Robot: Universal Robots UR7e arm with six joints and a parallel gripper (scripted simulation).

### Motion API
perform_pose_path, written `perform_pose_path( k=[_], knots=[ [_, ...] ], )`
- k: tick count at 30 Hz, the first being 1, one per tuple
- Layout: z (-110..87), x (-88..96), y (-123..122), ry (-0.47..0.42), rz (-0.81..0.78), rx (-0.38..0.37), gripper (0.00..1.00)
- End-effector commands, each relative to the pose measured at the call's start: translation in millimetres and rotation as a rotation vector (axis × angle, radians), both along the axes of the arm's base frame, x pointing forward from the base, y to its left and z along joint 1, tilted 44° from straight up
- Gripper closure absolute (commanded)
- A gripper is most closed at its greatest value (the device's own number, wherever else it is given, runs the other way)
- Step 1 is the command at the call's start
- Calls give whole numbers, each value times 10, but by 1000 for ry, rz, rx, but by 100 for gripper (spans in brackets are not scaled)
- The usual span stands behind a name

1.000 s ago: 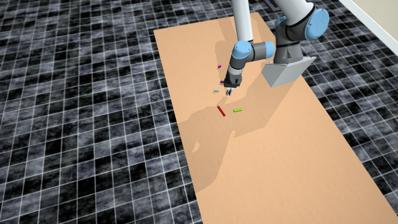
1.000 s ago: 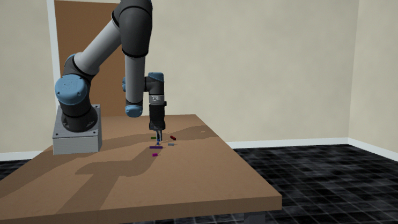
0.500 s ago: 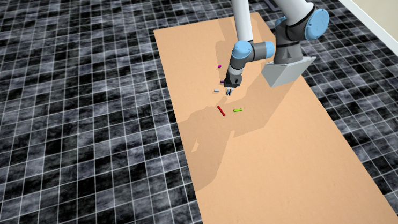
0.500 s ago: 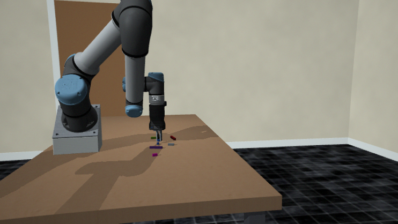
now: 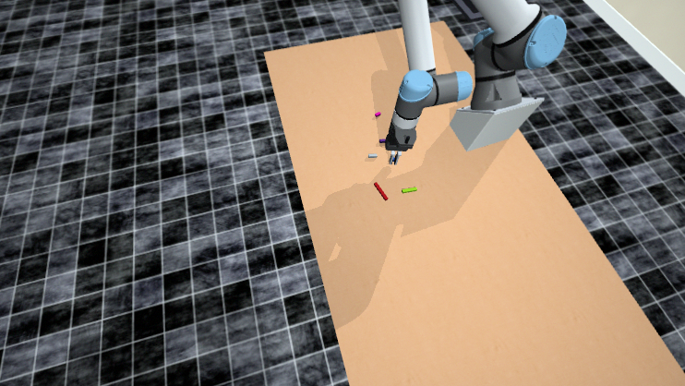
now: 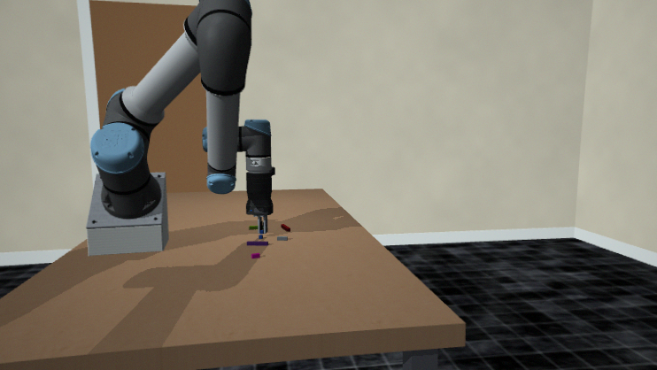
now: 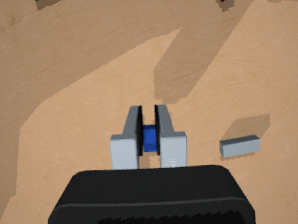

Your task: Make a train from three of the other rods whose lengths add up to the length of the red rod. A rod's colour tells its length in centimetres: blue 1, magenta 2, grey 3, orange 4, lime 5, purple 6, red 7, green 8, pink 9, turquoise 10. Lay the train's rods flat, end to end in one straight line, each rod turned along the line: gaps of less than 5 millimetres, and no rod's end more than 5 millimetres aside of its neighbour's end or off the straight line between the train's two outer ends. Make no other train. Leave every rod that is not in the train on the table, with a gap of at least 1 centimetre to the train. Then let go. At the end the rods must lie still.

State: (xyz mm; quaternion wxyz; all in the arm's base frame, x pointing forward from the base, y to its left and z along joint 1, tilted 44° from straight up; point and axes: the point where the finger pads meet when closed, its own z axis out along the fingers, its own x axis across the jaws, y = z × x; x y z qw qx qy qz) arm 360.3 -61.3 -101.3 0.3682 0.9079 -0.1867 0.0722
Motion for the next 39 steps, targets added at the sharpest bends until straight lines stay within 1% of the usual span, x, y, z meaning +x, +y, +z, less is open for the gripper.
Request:
perform_pose_path(
  k=[1,27,39],
  knots=[
    [1,4,3,0,1,0,76],
    [0,4,2,0,2,0,76],
    [-62,4,-58,0,2,0,76]
  ],
)
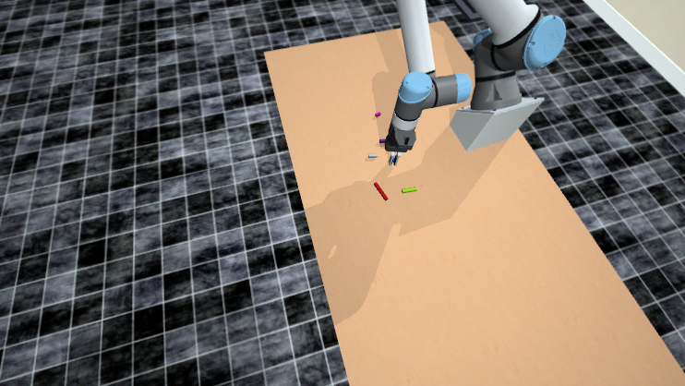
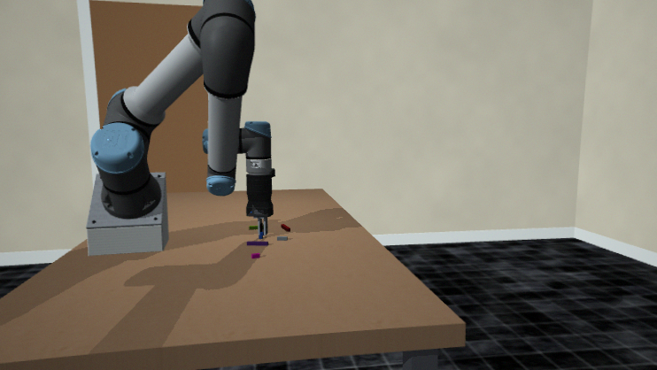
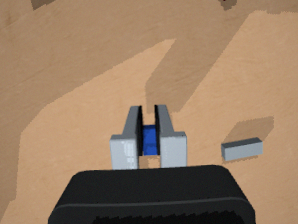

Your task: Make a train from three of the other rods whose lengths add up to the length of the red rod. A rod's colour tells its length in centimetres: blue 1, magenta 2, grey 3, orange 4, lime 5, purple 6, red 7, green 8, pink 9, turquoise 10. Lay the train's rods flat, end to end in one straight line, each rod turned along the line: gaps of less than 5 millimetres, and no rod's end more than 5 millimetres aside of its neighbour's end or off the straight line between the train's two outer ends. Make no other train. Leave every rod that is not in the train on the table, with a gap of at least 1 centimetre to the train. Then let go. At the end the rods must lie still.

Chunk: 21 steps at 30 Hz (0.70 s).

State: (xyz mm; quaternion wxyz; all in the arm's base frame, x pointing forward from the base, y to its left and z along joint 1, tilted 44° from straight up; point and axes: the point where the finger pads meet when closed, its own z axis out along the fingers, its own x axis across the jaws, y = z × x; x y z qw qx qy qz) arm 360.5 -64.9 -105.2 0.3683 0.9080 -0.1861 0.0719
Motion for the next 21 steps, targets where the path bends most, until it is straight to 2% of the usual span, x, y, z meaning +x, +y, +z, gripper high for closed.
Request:
perform_pose_path(
  k=[1,21],
  knots=[
    [-28,2,-27,-1,1,0,76],
    [-47,2,-45,-1,1,0,76]
  ],
)
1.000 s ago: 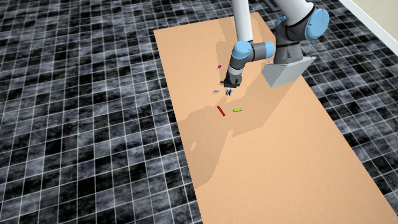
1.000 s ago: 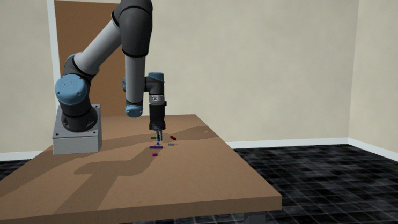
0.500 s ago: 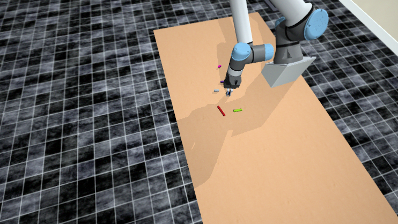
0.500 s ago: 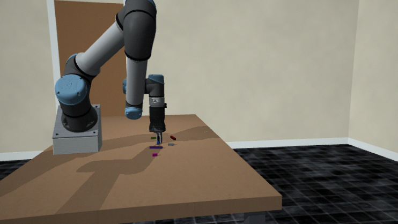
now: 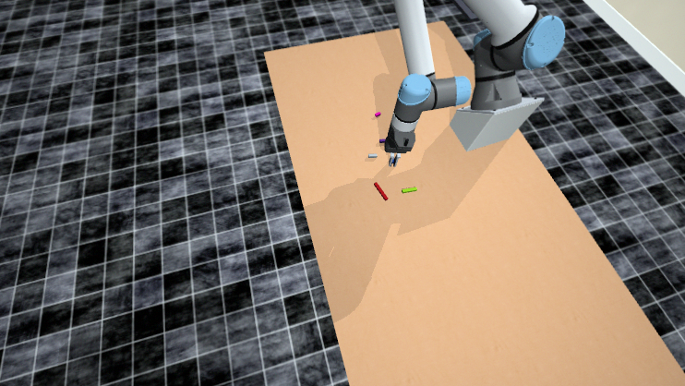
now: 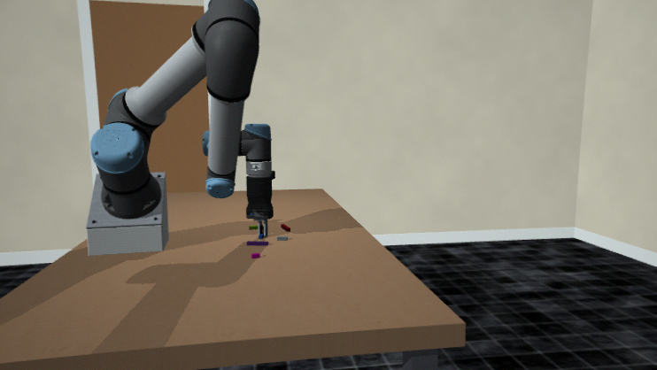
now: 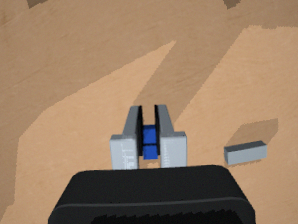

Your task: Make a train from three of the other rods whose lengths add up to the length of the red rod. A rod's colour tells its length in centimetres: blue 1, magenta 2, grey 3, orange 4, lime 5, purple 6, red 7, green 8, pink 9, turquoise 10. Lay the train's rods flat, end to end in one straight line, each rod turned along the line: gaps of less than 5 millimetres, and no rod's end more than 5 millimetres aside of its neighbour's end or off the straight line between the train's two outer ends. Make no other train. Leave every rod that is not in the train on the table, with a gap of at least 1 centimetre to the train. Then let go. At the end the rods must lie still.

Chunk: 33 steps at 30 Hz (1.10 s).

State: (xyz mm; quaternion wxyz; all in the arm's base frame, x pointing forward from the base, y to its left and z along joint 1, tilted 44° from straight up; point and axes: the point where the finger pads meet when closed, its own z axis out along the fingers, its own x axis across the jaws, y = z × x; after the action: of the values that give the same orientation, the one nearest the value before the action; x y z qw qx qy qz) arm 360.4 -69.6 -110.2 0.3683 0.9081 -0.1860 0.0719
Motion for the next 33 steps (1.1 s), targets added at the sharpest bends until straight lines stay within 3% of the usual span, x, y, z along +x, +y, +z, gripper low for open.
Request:
perform_pose_path(
  k=[1,24,28,33],
  knots=[
    [2,3,2,-1,1,0,76],
    [2,3,2,-1,1,0,76],
    [2,3,2,-1,1,0,64],
    [2,3,2,-1,1,0,58]
  ],
)
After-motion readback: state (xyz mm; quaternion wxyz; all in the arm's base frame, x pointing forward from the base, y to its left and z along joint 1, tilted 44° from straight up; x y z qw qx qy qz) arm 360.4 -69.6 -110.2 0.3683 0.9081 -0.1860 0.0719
